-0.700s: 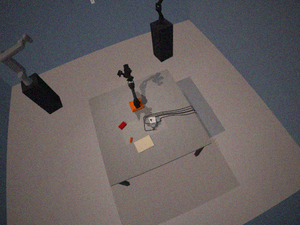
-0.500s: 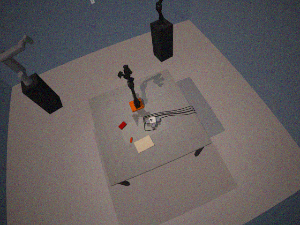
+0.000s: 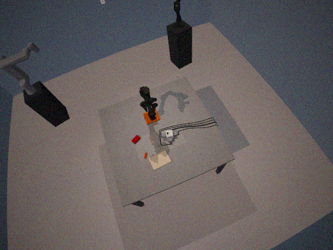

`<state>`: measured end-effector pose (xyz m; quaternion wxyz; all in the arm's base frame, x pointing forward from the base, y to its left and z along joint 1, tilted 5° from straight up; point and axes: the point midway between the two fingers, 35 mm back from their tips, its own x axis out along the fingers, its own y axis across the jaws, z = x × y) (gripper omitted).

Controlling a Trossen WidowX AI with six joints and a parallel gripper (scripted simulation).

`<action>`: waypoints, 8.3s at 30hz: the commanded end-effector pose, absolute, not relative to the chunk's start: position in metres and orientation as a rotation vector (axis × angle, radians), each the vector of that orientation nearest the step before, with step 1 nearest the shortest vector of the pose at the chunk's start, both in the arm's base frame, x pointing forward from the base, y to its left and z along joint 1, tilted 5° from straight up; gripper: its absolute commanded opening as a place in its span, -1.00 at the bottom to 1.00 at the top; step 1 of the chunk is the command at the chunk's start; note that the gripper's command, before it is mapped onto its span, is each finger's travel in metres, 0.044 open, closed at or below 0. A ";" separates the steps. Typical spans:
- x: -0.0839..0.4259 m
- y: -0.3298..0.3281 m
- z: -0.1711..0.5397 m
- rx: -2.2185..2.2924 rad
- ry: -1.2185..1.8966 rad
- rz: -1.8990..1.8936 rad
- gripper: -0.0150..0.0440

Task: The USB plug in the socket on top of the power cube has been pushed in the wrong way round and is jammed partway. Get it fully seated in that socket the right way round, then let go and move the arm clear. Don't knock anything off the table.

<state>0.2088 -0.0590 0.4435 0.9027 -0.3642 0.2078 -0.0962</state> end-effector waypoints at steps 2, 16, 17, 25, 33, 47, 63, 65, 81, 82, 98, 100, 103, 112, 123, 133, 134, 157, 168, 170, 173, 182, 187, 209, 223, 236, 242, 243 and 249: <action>0.268 -0.045 0.379 -0.800 0.659 0.033 1.00; 0.331 0.012 0.174 -0.882 1.288 0.816 1.00; 0.330 0.016 0.160 -0.877 1.328 0.877 1.00; 0.325 0.018 0.141 -0.869 1.382 0.961 1.00; 0.324 0.018 0.140 -0.869 1.382 0.961 1.00; 0.324 0.018 0.126 -0.869 1.382 0.961 1.00; 0.323 0.018 0.111 -0.869 1.382 0.961 1.00; 0.323 0.018 0.111 -0.869 1.382 0.961 1.00; 0.324 0.017 0.113 -0.872 1.384 0.955 -0.25; 0.324 0.017 0.113 -0.872 1.384 0.955 -0.33; 0.324 0.017 0.113 -0.872 1.384 0.955 -0.49; 0.324 0.017 0.113 -0.872 1.384 0.955 -0.49; 0.323 0.017 0.113 -0.872 1.386 0.956 -0.49; 0.324 0.017 0.119 -0.872 1.386 0.956 -0.49; 0.324 0.017 0.126 -0.872 1.386 0.956 -0.49; 0.324 0.017 0.133 -0.872 1.386 0.956 -0.49; 0.324 0.017 0.134 -0.872 1.386 0.956 -0.49; 0.324 0.016 0.141 -0.824 1.412 0.911 -0.49; 0.323 0.016 0.140 -0.600 1.504 0.680 -0.49; 0.323 0.016 0.140 -0.561 1.517 0.640 -0.49; 0.323 0.016 0.140 -0.501 1.535 0.578 -0.49; 0.323 0.016 0.140 -0.320 1.579 0.390 -0.49; 0.323 0.016 0.140 -0.220 1.596 0.285 -0.49; 0.323 0.016 0.140 0.225 1.611 -0.180 -0.49; 0.323 0.016 0.140 0.506 1.570 -0.477 -0.49; 0.323 0.016 0.140 0.764 1.495 -0.750 -0.49; 0.323 0.016 0.140 0.882 1.448 -0.875 -0.49; 0.323 0.016 0.140 0.901 1.439 -0.895 -0.49; 0.323 0.016 0.140 1.018 1.383 -1.019 -0.49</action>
